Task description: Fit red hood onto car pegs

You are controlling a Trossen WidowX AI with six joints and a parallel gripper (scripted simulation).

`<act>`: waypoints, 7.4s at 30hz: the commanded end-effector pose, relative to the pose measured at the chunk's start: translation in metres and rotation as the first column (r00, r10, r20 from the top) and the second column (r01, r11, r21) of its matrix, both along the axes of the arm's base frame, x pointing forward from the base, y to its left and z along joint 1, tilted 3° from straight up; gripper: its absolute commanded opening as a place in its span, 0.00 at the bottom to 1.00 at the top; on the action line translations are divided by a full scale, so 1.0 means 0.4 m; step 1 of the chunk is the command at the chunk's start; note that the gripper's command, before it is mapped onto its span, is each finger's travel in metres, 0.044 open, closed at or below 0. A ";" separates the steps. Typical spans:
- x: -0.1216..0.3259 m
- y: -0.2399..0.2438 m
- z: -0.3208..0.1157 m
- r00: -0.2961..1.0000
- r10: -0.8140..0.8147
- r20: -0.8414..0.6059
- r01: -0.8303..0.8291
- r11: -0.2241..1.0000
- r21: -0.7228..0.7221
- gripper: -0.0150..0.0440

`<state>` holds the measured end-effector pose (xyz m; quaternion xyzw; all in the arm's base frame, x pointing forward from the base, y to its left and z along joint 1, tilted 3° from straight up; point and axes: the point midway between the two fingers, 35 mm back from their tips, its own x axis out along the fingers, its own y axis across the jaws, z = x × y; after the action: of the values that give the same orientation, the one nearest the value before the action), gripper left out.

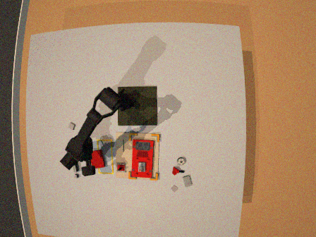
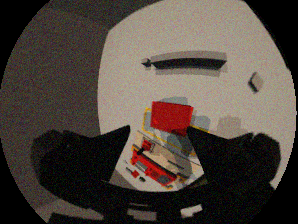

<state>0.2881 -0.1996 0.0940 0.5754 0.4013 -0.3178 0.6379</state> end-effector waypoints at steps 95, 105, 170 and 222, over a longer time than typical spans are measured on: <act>0.050 0.012 -0.117 0.056 0.896 -0.441 -0.998 0.031 -0.063 1.00; 0.048 0.013 -0.133 0.056 0.896 -0.441 -0.998 0.031 -0.063 1.00; 0.048 0.017 -0.174 0.056 0.897 -0.438 -0.997 0.031 -0.064 0.45; 0.096 0.104 0.058 0.093 0.895 -0.437 -0.995 0.073 -0.063 0.25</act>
<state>0.3225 -0.1663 0.1160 -0.0122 0.7034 0.0433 0.7094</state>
